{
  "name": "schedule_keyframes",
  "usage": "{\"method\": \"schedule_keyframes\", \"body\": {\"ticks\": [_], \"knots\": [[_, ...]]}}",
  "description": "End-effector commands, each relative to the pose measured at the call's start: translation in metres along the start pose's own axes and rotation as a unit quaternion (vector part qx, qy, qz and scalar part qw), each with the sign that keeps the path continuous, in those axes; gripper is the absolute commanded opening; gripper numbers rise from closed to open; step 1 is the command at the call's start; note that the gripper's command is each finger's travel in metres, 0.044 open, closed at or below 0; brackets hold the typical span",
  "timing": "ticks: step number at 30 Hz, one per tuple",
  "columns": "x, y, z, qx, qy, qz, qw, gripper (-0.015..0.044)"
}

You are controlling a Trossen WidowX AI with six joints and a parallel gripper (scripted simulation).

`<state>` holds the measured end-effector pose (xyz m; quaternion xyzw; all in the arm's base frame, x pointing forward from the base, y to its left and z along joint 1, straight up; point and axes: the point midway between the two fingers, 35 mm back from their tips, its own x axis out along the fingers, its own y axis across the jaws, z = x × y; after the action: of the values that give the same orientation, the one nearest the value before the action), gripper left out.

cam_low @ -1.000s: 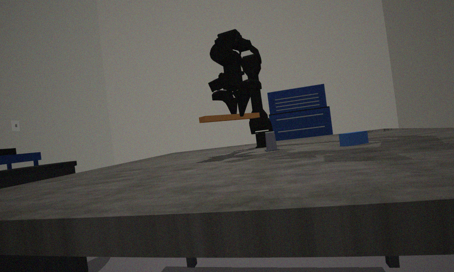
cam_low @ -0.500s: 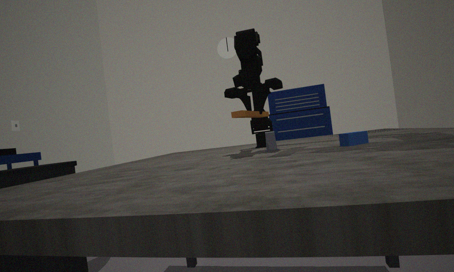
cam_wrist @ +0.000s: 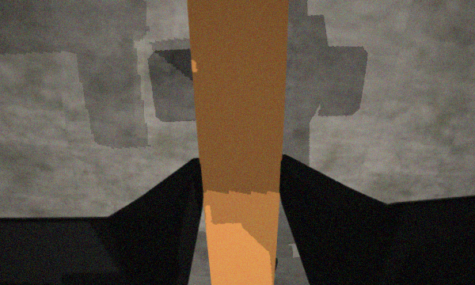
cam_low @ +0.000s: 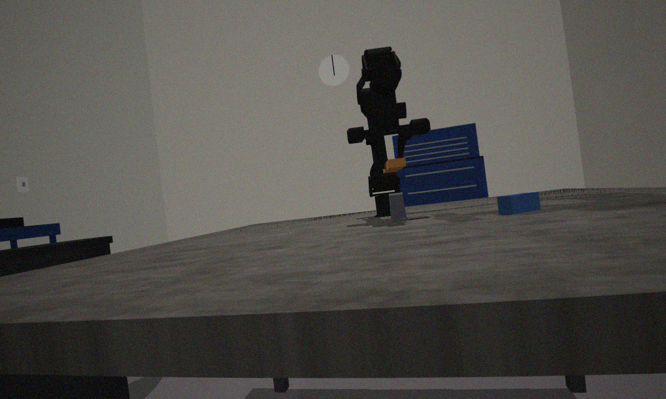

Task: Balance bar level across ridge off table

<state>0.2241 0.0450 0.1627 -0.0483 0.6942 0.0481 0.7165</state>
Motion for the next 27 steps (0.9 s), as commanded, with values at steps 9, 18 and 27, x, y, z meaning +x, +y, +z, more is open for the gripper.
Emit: {"method": "schedule_keyframes", "body": {"ticks": [9,18,27], "knots": [[0.013,0.002,-0.006,-0.025,0.003,0.002,1.0,0.0],[0.027,0.0,-0.006,-0.025,0.003,0.002,1.0,0.0],[0.042,-0.002,-0.006,-0.026,0.003,0.002,1.0,0.0]]}}
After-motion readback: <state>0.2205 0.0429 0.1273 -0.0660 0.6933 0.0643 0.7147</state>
